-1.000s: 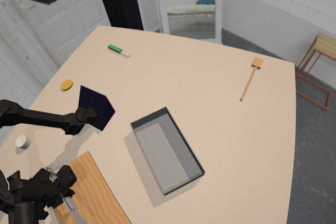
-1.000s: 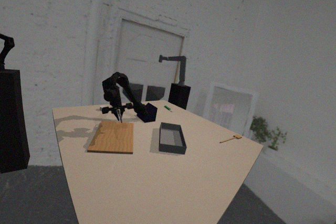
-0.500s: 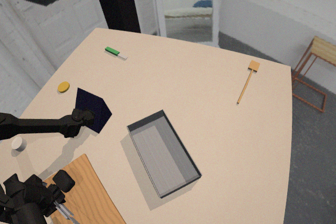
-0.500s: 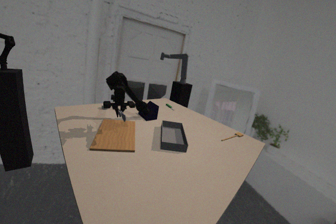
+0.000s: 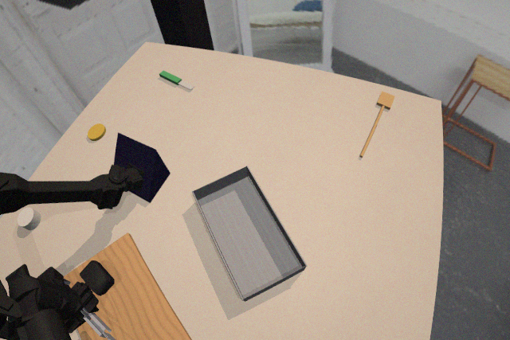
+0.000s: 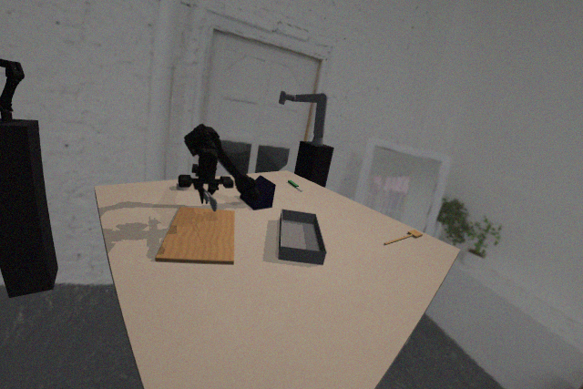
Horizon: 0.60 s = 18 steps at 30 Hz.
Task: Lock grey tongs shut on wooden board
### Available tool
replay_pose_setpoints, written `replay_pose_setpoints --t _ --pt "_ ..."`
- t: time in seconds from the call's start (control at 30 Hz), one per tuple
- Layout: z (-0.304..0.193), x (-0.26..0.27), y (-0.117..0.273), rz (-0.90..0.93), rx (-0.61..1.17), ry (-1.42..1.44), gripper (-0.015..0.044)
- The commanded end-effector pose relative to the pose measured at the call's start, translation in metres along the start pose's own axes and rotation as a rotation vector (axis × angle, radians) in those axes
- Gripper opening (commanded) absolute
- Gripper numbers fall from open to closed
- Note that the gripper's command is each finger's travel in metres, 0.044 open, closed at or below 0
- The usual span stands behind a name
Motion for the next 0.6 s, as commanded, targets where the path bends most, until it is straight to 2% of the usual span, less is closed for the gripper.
replay_pose_setpoints --t 0.0,0.57 --pt "-0.001 -0.001 -0.005 -0.006 -0.001 0.002 -0.0150" --pt "-0.003 0.000 -0.031 -0.019 -0.006 -0.013 -0.0150"
Point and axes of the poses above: the point midway between the two fingers, 35 mm back from their tips, its own y axis back along the fingers, its own x axis across the jaws, z = x × y, the point moved 10 cm from there along y, back along the fingers, and after that the axes turned 9 degrees about y, right-handed, at the moved point
